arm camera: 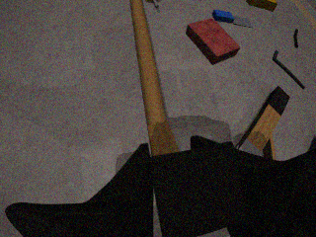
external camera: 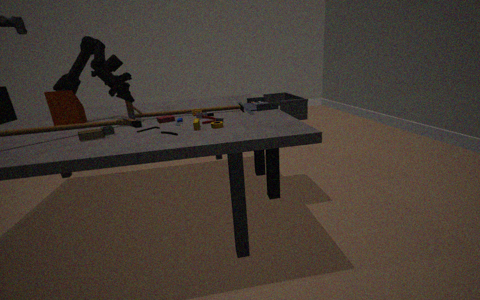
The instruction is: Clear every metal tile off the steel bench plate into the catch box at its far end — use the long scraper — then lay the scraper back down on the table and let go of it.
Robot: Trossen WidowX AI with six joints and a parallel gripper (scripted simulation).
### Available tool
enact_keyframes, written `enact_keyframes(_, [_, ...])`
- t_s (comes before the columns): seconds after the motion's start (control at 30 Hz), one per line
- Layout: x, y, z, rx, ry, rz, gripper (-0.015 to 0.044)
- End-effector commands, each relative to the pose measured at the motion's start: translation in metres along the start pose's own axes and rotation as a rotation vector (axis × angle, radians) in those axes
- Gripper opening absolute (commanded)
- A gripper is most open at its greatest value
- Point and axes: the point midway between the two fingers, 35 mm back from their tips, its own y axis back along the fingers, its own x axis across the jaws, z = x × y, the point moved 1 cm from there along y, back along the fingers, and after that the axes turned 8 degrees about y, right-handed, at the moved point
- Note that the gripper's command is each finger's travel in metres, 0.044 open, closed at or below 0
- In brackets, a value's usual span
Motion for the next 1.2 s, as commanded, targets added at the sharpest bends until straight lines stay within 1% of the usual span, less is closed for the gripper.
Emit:
enact_keyframes(0.0, [0.003, 0.005, -0.001, -0.011, 0.008, 0.002, 0.0])
enact_keyframes(0.23, [0.007, 0.01, -0.01, -0.013, 0.008, 0.003, 0.0])
enact_keyframes(0.63, [0.005, 0.006, -0.01, -0.002, -0.001, 0.0, 0.0315])
enact_keyframes(0.8, [0.003, 0.015, -0.01, 0.0, 0.0, -0.003, 0.044])
enact_keyframes(1.17, [0.002, 0.043, -0.009, 0.003, 0.001, -0.006, 0.044])
